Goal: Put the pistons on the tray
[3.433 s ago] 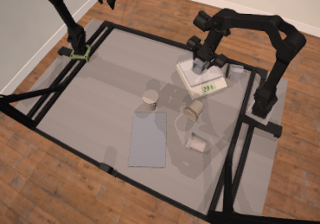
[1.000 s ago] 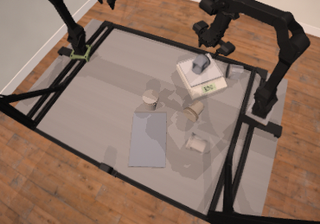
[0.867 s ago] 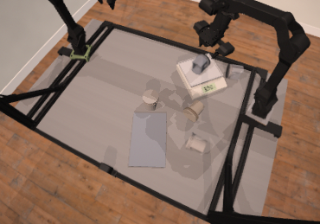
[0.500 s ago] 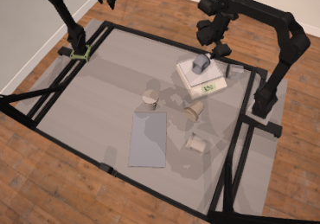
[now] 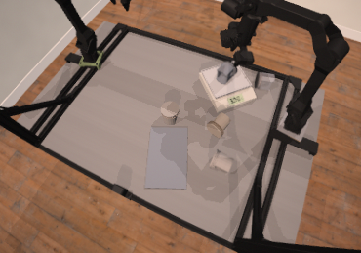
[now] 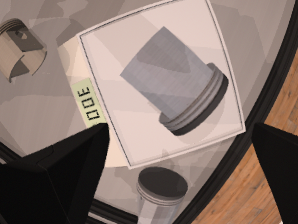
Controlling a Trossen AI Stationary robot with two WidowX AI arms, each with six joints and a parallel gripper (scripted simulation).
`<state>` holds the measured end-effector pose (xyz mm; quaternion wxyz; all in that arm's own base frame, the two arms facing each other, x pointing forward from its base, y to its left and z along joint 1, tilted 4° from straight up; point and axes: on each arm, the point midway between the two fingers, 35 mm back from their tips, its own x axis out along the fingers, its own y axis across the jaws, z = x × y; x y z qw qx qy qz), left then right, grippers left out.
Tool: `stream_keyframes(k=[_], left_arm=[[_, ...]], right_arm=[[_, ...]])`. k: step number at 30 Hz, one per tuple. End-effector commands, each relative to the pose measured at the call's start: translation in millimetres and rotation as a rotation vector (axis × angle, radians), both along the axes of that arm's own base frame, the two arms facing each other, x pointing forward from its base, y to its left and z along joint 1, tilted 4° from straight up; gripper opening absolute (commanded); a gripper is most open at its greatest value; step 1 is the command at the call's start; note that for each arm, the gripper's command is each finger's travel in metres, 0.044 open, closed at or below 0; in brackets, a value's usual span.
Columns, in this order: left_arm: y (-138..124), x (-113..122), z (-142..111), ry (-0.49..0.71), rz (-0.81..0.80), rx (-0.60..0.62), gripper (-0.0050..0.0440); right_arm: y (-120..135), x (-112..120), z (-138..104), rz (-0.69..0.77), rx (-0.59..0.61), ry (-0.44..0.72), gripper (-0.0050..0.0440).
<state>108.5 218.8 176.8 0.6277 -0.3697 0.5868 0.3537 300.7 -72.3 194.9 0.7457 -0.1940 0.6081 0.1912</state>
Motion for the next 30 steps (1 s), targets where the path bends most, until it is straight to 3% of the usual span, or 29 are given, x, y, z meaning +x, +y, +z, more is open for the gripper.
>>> stream_keyframes(k=[1, 30], left_arm=[[-0.6, 0.4, 0.0, -0.003, -0.005, -0.004, 0.0440], [-0.6, 0.4, 0.0, -0.003, -0.005, -0.004, 0.0440]], right_arm=[[0.1, 1.1, -0.4, -0.106, 0.004, 0.021, 0.0378], [0.1, 1.1, -0.4, -0.763, 0.049, 0.125, 0.0378]])
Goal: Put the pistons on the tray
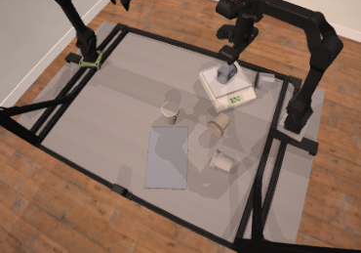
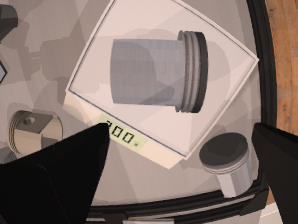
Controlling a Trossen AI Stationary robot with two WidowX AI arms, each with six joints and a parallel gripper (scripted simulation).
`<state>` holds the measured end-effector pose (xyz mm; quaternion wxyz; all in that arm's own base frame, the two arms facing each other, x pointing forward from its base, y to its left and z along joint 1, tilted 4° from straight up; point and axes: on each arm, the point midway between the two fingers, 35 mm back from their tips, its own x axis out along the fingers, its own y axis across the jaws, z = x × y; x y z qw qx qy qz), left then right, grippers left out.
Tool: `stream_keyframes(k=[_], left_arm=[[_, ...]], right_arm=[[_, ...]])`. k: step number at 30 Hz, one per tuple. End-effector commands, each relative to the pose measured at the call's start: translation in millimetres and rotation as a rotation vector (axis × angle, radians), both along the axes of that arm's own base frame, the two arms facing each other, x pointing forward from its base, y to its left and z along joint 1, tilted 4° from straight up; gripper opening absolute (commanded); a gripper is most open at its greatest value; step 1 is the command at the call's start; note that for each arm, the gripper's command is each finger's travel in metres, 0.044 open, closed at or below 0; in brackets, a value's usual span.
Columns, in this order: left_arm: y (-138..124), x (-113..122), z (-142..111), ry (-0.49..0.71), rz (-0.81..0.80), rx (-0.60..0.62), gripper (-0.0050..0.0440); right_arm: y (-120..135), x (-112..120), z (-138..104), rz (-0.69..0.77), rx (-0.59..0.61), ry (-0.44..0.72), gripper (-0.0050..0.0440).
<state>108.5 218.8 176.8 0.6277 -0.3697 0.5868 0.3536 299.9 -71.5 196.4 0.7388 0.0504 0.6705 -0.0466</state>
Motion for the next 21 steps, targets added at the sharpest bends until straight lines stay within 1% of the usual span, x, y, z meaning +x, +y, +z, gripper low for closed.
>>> stream_keyframes(k=[1, 3, 8, 12, 21], left_arm=[[-1, 0, 0, -0.003, -0.005, -0.004, 0.0440], [-1, 0, 0, -0.003, -0.005, -0.004, 0.0440], [-1, 0, 0, -0.003, -0.005, -0.004, 0.0440], [-1, 0, 0, -0.003, -0.005, -0.004, 0.0440], [-1, 0, 0, -0.003, -0.005, -0.004, 0.0440]], right_arm=[[-1, 2, -3, -0.096, 0.004, 0.026, 0.0378], [5, -6, -3, -0.056, 0.000, 0.026, 0.0378], [18, -26, -5, -0.056, 0.000, 0.027, 0.0378], [18, -26, -6, -0.055, 0.000, 0.028, 0.0378], [47, -53, -27, -0.250, -0.042, -0.105, 0.0378]])
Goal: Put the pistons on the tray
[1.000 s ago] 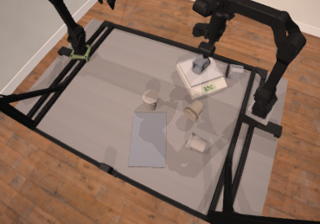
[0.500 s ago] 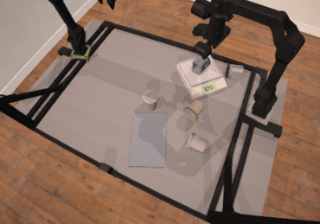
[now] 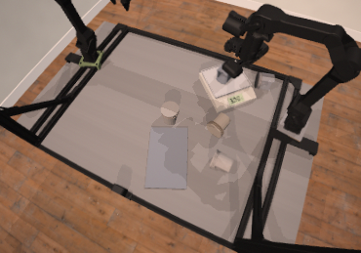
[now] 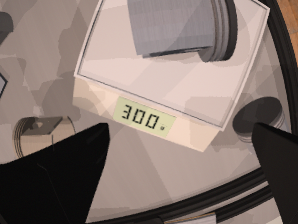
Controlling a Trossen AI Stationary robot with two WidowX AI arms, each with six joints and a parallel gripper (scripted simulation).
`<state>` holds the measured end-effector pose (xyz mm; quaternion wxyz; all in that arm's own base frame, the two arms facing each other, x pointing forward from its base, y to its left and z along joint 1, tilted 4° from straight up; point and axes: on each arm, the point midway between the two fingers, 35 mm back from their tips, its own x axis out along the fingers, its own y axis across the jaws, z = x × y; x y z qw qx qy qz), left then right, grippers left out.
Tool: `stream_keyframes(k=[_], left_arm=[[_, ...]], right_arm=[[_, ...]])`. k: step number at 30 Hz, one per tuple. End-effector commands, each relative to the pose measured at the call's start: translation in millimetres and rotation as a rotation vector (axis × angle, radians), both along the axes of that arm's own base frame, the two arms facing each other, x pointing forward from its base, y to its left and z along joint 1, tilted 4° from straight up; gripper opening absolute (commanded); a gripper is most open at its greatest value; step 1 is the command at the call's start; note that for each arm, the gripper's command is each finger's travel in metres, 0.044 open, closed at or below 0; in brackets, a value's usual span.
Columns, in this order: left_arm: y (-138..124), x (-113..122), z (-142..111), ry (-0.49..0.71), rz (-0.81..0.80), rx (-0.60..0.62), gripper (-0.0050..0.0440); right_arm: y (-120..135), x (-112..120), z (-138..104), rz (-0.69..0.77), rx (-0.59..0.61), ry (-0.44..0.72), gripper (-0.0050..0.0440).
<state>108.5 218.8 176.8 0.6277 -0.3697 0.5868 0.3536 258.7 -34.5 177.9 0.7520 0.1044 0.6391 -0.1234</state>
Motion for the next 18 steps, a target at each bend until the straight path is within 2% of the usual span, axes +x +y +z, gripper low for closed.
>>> stream_keyframes(k=[1, 13, 18], left_arm=[[-1, 0, 0, -0.003, -0.004, -0.004, 0.0440], [-1, 0, 0, -0.003, -0.004, -0.004, 0.0440], [-1, 0, 0, -0.003, -0.004, -0.004, 0.0440]], right_arm=[[13, -15, -11, -0.084, -0.023, -0.058, 0.0378], [46, -44, -35, -0.300, -0.077, -0.204, 0.0378], [48, -46, -37, -0.383, -0.098, -0.261, 0.0378]])
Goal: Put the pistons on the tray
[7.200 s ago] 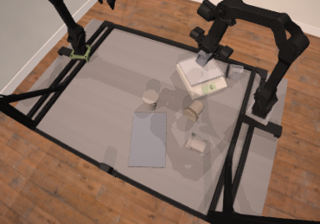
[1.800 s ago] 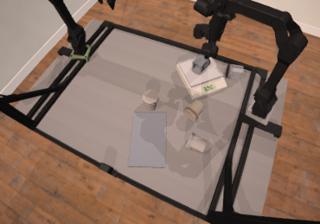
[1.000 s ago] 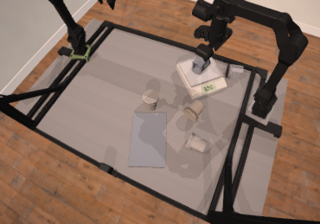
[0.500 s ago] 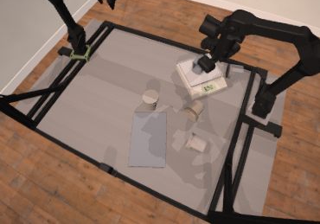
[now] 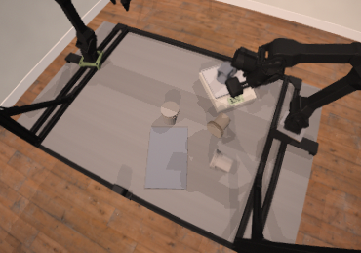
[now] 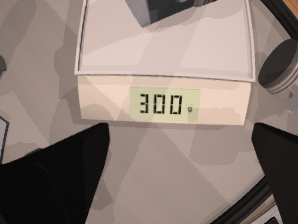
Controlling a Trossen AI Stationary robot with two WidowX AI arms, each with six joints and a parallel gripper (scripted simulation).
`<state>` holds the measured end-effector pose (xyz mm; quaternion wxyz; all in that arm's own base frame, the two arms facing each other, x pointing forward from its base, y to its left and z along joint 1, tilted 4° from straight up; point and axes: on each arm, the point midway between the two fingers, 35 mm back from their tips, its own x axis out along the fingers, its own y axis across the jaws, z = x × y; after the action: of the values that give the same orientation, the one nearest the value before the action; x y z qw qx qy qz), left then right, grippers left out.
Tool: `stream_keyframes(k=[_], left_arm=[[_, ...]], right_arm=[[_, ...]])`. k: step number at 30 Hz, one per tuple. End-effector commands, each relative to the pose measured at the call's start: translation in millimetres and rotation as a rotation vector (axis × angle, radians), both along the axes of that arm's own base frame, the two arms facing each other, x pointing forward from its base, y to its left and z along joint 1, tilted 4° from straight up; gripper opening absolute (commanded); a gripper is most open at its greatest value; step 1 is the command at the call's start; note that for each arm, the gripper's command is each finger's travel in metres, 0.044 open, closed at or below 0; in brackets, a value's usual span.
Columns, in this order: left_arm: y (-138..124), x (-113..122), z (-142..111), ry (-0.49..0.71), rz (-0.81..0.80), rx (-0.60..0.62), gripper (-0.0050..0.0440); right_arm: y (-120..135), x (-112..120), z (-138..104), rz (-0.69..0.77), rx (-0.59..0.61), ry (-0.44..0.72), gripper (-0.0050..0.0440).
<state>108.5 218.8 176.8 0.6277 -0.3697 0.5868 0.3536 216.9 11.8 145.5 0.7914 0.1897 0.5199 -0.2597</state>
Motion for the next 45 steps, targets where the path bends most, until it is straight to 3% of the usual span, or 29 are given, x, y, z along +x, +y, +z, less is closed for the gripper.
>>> stream_keyframes(k=[1, 45], left_arm=[[-0.6, 0.4, 0.0, -0.003, -0.004, -0.004, 0.0440], [-0.6, 0.4, 0.0, -0.003, -0.004, -0.004, 0.0440]], right_arm=[[1.5, -4.9, -5.4, -0.055, -0.016, -0.039, 0.0378], [1.8, -3.4, -7.2, -0.033, -0.008, -0.022, 0.0378]])
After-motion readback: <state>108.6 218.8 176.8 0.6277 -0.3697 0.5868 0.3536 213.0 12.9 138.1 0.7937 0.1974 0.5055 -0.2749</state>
